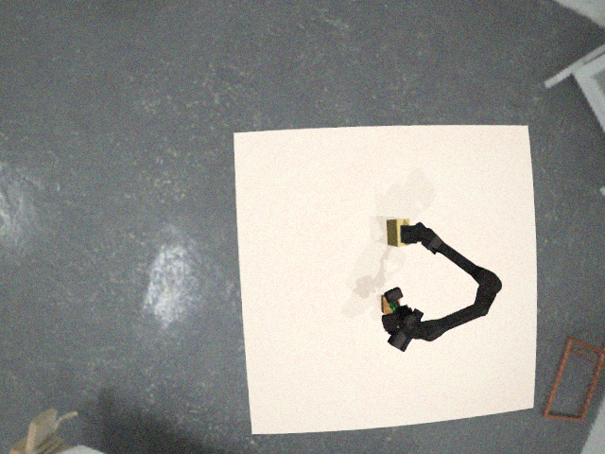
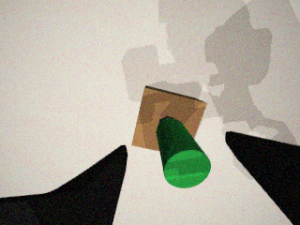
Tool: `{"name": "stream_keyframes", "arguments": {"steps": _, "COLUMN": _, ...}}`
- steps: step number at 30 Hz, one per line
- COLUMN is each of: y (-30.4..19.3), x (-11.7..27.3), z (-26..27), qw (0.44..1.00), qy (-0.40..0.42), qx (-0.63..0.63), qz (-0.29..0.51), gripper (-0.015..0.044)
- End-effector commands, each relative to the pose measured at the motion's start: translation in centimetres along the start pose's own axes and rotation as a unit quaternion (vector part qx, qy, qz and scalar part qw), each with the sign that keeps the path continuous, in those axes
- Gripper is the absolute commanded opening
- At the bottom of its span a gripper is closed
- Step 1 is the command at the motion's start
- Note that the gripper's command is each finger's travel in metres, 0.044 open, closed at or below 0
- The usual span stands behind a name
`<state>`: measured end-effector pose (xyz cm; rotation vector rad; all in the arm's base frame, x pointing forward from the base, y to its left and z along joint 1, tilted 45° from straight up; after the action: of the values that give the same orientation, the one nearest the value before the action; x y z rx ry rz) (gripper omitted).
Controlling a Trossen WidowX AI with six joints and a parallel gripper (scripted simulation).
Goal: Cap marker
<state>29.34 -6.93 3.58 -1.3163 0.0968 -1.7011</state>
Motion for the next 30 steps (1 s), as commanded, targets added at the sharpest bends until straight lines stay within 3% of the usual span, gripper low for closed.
{"name": "stream_keyframes", "arguments": {"steps": 1, "y": 0.3, "x": 3.4, "z": 0.1, "qw": 1.000, "qy": 0.001, "qx": 0.003, "qz": -0.006, "gripper": 0.0440}}
{"name": "stream_keyframes", "arguments": {"steps": 4, "y": 0.1, "x": 7.0, "z": -0.1, "qw": 1.000, "qy": 0.000, "qx": 0.003, "qz": -0.006, "gripper": 0.0440}}
{"name": "stream_keyframes", "arguments": {"steps": 8, "y": 0.0, "x": 7.2, "z": -0.1, "qw": 1.000, "qy": 0.000, "qx": 0.003, "qz": -0.006, "gripper": 0.0440}}
{"name": "stream_keyframes", "arguments": {"steps": 10, "y": 0.0, "x": 7.1, "z": -0.1, "qw": 0.999, "qy": 0.000, "qx": 0.035, "qz": -0.006, "gripper": 0.0387}}
{"name": "stream_keyframes", "arguments": {"steps": 14, "y": 0.0, "x": 6.8, "z": -0.2, "qw": 0.975, "qy": 0.000, "qx": 0.221, "qz": -0.006, "gripper": 0.0282}}
{"name": "stream_keyframes", "arguments": {"steps": 21, "y": -0.1, "x": 6.3, "z": -0.3, "qw": 0.847, "qy": -0.001, "qx": 0.531, "qz": -0.006, "gripper": 0.0099}}
{"name": "stream_keyframes", "arguments": {"steps": 25, "y": -0.1, "x": 6.2, "z": -0.3, "qw": 0.830, "qy": -0.001, "qx": 0.558, "qz": -0.006, "gripper": 0.0000}}
{"name": "stream_keyframes", "arguments": {"steps": 30, "y": -0.1, "x": 6.2, "z": -0.3, "qw": 0.830, "qy": -0.001, "qx": 0.558, "qz": -0.006, "gripper": 0.0000}}
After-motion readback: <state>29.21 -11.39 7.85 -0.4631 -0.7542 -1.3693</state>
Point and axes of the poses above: the point midway between the two fingers, 35 mm back from their tips, its own x axis back along the fingers, its own z axis across the jaws, y = z × x, the point moved 8 cm from there along x, back along the fingers, and after that the axes turned 13 degrees about x, right-handed, at the moved point
